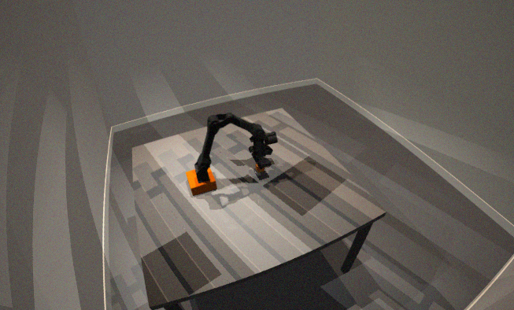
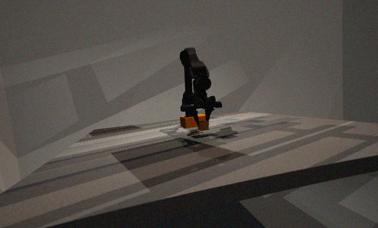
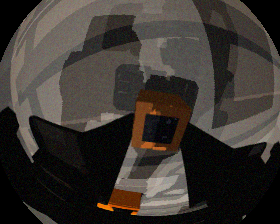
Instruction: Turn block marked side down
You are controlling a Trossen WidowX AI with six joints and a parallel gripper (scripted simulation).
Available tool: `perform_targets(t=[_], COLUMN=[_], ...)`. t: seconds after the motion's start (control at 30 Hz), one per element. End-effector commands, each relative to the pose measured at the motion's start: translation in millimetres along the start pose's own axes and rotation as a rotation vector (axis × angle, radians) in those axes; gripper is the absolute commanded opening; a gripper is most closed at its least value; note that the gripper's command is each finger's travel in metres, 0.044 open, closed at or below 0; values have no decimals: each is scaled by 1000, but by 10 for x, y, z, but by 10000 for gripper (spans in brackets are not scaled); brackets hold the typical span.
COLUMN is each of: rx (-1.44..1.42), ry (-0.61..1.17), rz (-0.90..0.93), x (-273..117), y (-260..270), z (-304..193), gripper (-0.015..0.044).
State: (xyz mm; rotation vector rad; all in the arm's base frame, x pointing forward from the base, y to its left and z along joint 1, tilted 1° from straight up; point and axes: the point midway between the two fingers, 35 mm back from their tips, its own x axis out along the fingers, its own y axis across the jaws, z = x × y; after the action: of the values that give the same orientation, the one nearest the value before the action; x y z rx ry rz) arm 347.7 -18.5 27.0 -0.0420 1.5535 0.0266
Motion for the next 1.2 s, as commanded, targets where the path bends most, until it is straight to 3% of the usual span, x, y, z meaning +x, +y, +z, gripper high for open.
perform_targets(t=[0.0, 1.17], rx=[-4, -5], ry=[-19, -515], rz=[-1, -1], x=[-13, 61], y=[-1, -2], z=[-2, -56], gripper=[0, 0])
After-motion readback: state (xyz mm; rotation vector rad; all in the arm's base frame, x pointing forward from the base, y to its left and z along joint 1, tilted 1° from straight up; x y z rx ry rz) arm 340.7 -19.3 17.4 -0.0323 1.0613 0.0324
